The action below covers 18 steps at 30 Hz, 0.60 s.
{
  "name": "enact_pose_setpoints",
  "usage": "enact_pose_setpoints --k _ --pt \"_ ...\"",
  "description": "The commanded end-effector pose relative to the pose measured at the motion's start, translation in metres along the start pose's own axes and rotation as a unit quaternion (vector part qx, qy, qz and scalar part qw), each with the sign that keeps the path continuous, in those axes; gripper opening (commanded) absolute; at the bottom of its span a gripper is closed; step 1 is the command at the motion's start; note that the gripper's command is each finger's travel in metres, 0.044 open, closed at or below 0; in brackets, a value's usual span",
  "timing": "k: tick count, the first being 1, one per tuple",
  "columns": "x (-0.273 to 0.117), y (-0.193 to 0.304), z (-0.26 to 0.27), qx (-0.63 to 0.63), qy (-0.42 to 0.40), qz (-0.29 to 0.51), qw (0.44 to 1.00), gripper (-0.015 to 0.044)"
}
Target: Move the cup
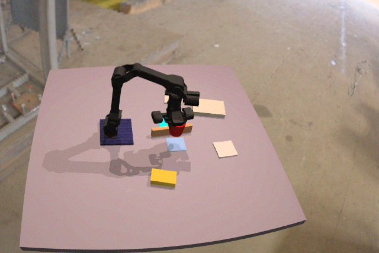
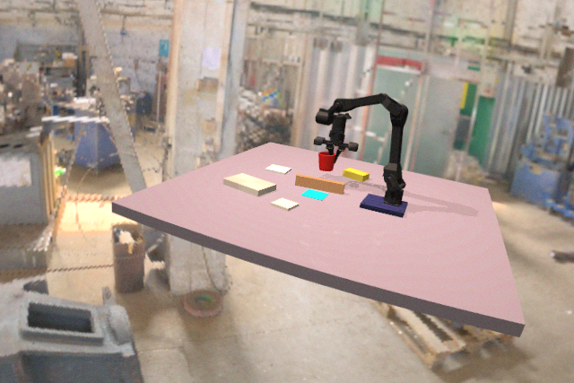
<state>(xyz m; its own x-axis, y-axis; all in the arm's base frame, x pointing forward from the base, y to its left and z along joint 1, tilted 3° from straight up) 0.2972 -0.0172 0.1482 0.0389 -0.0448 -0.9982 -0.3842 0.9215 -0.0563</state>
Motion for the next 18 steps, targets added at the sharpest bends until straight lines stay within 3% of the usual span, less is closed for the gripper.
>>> enact_pose_setpoints --k 1,18 --pt "0.0 0.0 0.0 0.0 0.0 0.0 1.0 0.0" --pt "0.0 0.017 0.003 0.001 -0.001 -0.001 1.0 0.0"
Point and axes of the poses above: the point midway between the two fingers, 35 mm back from their tips, its own x axis out along the fingers, its own z axis across the jaws, y = z × x, the point moved 1 cm from there along -x, back along the fingers, and after that the axes turned 6 degrees about -x, right-handed, at the moved point
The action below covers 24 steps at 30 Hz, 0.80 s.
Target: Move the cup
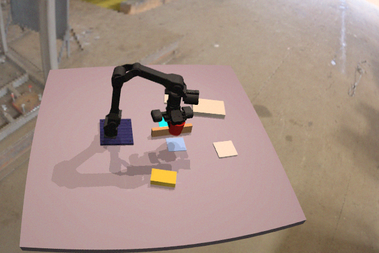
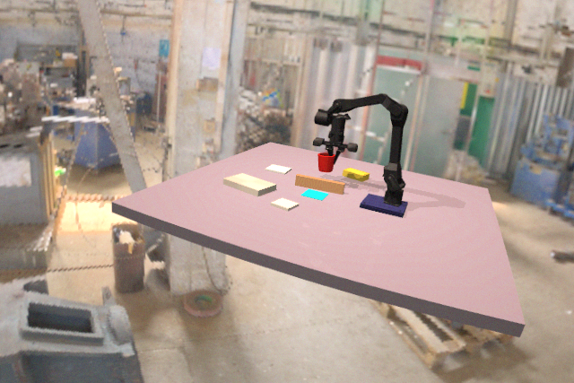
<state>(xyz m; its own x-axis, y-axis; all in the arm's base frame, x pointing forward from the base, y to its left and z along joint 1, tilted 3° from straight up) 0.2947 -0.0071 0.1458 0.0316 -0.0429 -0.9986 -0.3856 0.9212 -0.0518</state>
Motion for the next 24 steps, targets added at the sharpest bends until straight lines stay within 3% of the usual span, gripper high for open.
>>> enact_pose_setpoints --k 1,24 --pt "-0.002 0.009 0.001 0.002 -0.004 -0.003 1.0 0.0" --pt "-0.001 0.056 0.009 0.003 -0.005 -0.002 1.0 0.0"
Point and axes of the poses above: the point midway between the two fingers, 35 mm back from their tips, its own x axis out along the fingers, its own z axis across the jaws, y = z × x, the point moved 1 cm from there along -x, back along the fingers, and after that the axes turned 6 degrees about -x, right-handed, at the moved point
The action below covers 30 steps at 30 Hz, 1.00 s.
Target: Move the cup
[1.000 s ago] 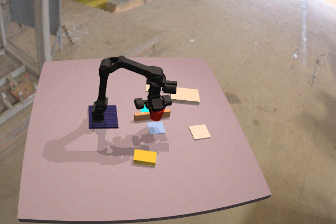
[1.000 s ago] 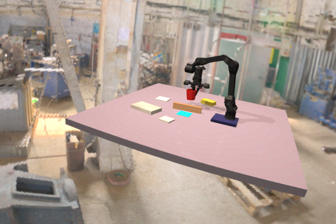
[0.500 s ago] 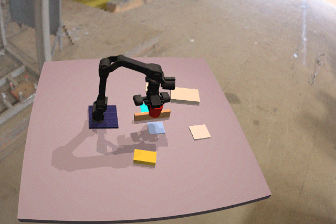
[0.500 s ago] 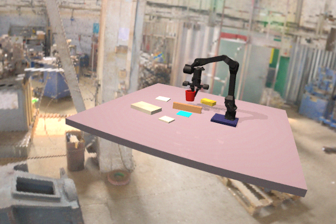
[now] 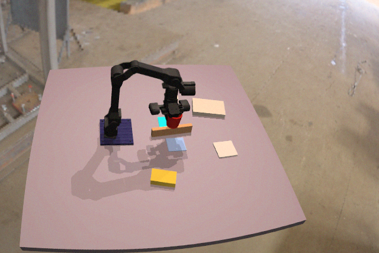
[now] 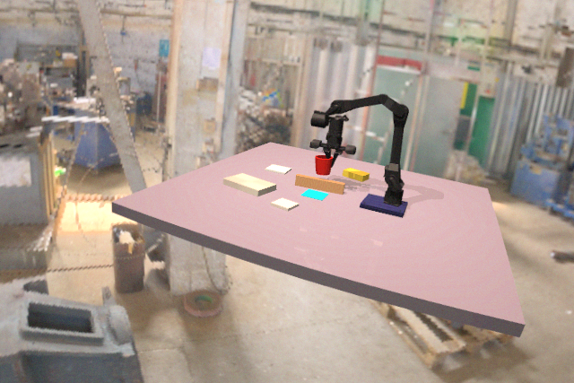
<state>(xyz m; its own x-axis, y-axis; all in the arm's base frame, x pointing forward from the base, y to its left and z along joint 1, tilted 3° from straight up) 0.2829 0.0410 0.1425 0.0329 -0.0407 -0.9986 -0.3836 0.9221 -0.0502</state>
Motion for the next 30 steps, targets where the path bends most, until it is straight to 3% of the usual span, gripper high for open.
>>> enact_pose_setpoints --k 1,30 --pt "-0.002 0.009 0.001 0.002 -0.004 -0.003 1.0 0.0" --pt "-0.005 0.067 0.009 0.003 -0.004 0.0 1.0 0.0"
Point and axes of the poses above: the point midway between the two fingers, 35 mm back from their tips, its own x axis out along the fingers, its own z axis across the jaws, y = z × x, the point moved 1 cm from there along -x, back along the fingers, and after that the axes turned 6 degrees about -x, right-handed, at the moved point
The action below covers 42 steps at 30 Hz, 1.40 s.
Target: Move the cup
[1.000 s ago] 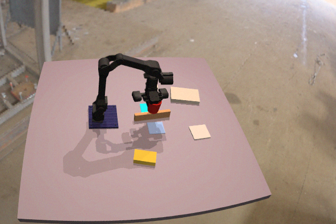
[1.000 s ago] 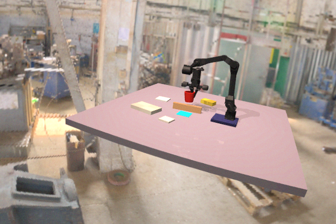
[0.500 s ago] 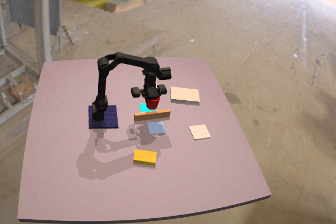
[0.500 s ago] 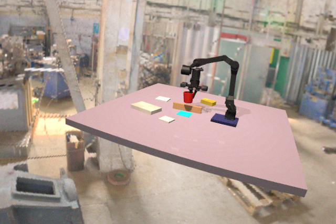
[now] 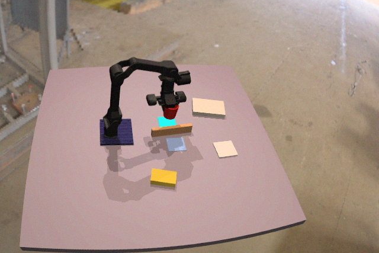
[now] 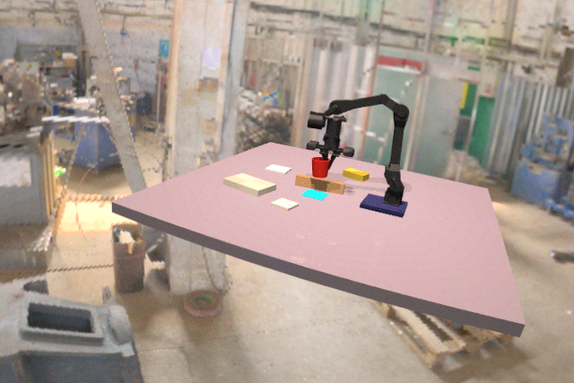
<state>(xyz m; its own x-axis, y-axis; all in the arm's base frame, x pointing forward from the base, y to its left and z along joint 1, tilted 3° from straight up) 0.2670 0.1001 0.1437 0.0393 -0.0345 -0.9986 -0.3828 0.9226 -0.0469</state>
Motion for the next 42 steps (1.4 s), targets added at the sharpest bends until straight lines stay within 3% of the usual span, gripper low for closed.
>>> enact_pose_setpoints --k 1,12,42 --pt "-0.001 0.009 0.001 0.002 0.0 -0.002 1.0 0.0" --pt "-0.003 0.032 0.003 0.002 0.0 -0.001 1.0 0.0" --pt "0.029 0.033 0.004 0.002 0.0 -0.001 1.0 0.0"
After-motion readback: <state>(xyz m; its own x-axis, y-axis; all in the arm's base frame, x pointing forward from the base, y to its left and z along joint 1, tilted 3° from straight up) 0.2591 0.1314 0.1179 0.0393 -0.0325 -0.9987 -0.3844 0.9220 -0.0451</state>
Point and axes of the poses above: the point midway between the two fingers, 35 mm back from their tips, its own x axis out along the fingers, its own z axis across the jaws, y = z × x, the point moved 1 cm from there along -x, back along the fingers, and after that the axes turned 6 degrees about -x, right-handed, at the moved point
